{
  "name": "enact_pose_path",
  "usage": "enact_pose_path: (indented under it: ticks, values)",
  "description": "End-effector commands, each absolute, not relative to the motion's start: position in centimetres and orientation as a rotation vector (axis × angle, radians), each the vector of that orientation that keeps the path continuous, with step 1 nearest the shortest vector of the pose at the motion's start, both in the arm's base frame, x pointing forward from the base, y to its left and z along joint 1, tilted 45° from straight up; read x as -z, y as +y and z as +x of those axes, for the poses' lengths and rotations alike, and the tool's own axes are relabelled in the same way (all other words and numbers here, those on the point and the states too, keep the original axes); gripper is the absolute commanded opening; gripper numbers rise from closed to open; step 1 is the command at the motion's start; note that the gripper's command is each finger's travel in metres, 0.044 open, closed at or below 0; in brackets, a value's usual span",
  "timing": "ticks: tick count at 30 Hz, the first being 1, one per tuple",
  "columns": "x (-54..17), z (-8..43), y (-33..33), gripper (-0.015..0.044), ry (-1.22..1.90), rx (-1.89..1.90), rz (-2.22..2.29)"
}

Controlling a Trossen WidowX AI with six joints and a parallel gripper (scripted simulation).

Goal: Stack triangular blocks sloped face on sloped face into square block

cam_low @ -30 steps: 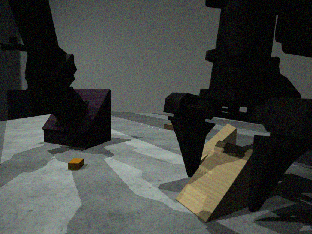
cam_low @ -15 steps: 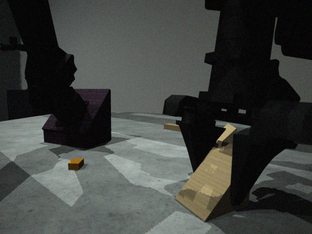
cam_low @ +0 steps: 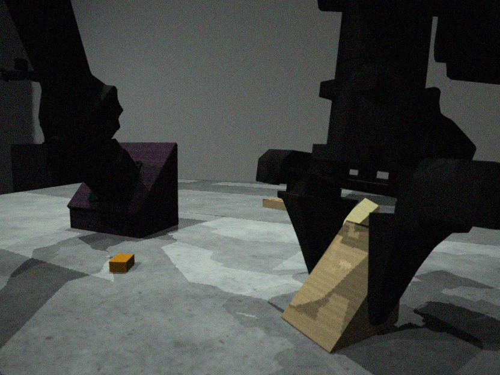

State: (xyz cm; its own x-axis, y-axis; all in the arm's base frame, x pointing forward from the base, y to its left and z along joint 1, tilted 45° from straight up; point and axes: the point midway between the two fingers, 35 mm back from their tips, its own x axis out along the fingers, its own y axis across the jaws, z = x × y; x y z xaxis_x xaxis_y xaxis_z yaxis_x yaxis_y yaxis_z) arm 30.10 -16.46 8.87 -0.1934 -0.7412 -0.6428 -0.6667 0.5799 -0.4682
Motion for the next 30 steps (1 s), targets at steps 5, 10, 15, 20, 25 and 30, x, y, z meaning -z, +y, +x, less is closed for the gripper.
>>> enact_pose_path:
  ticks: [5, 10, 15, 20, 25, 30]
  values:
    - [-10.0, 29.4, -16.4, 0.0, 1.734, -0.009, -1.098]
    - [-10.7, 29.0, -16.5, 0.0, 1.619, -0.078, -1.075]
    - [-11.3, 28.4, -16.6, 0.0, 1.503, -0.145, -1.05]
    - [-11.8, 27.9, -16.8, 0.0, 1.387, -0.209, -1.022]
    - [-12.4, 27.3, -17.1, 0.0, 1.268, -0.271, -0.993]
    - [-12.8, 26.7, -17.4, 0.0, 1.15, -0.331, -0.962]
